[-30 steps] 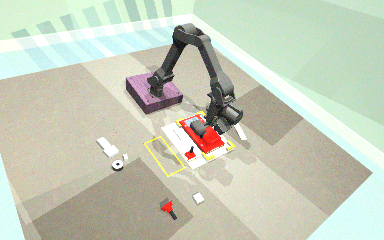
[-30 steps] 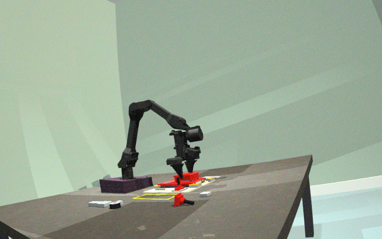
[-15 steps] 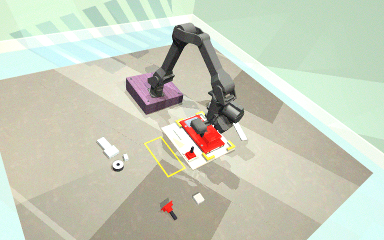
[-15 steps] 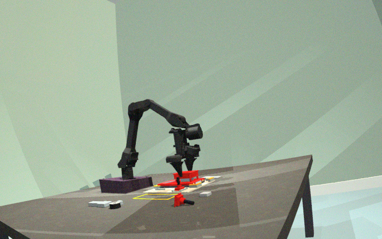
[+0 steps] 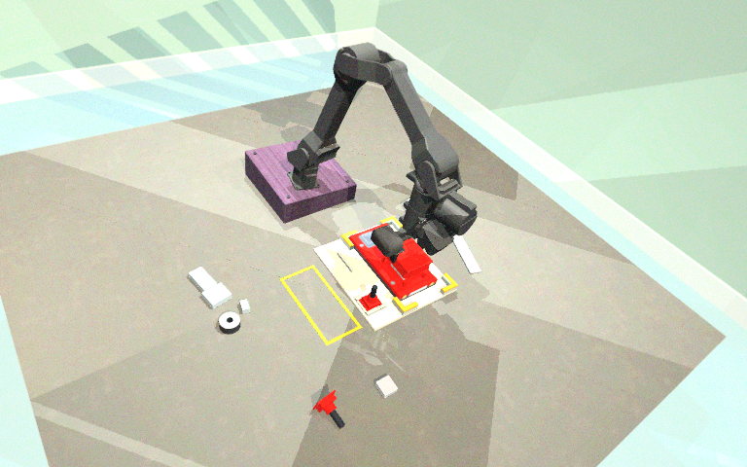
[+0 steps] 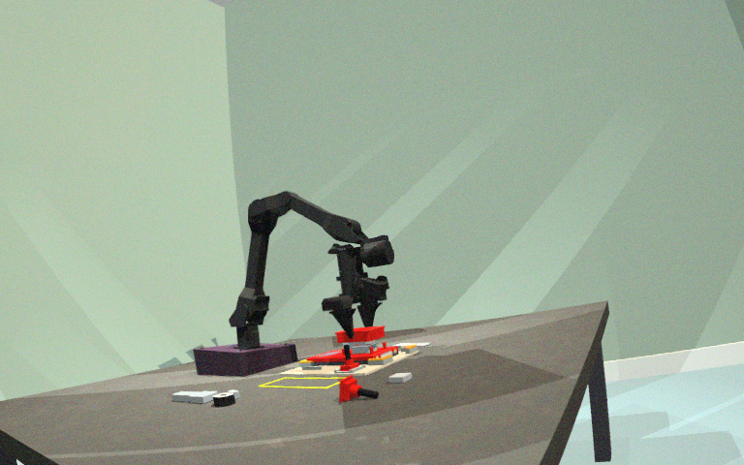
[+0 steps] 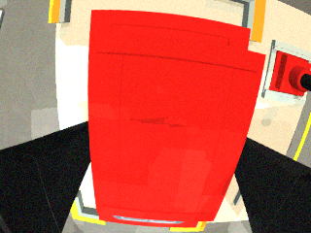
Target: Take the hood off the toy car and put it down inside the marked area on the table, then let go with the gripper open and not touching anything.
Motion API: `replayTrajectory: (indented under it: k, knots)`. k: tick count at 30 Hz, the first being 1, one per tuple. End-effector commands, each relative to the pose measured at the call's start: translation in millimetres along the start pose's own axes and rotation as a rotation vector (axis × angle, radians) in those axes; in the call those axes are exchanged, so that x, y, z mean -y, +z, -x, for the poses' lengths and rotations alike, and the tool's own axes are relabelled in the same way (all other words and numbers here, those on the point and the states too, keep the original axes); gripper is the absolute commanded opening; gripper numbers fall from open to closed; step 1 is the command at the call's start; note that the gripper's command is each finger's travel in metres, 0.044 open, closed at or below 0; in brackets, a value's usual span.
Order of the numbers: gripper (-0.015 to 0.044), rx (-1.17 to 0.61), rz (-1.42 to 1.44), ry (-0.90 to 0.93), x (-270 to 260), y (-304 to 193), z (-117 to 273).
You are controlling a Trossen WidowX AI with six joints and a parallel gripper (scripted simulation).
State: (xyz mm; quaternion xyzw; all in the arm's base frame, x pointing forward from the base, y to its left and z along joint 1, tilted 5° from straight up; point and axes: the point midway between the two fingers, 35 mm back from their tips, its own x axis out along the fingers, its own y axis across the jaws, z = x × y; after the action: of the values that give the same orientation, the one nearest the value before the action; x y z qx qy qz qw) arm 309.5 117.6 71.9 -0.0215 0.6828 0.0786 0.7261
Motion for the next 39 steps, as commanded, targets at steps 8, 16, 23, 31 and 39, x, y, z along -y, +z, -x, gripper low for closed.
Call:
replayTrajectory:
  k: [8,16,23,31,39]
  knots:
    - [0.0000,0.017,0.004,0.003,-1,2,41]
    - [0.0000,0.009,0.001,-0.003,27,6,34]
    - [0.0000,0.009,0.002,-0.006,57,8,35]
    - [0.0000,0.010,0.003,-0.009,92,8,36]
    - [0.0000,0.010,0.004,-0.012,126,4,38]
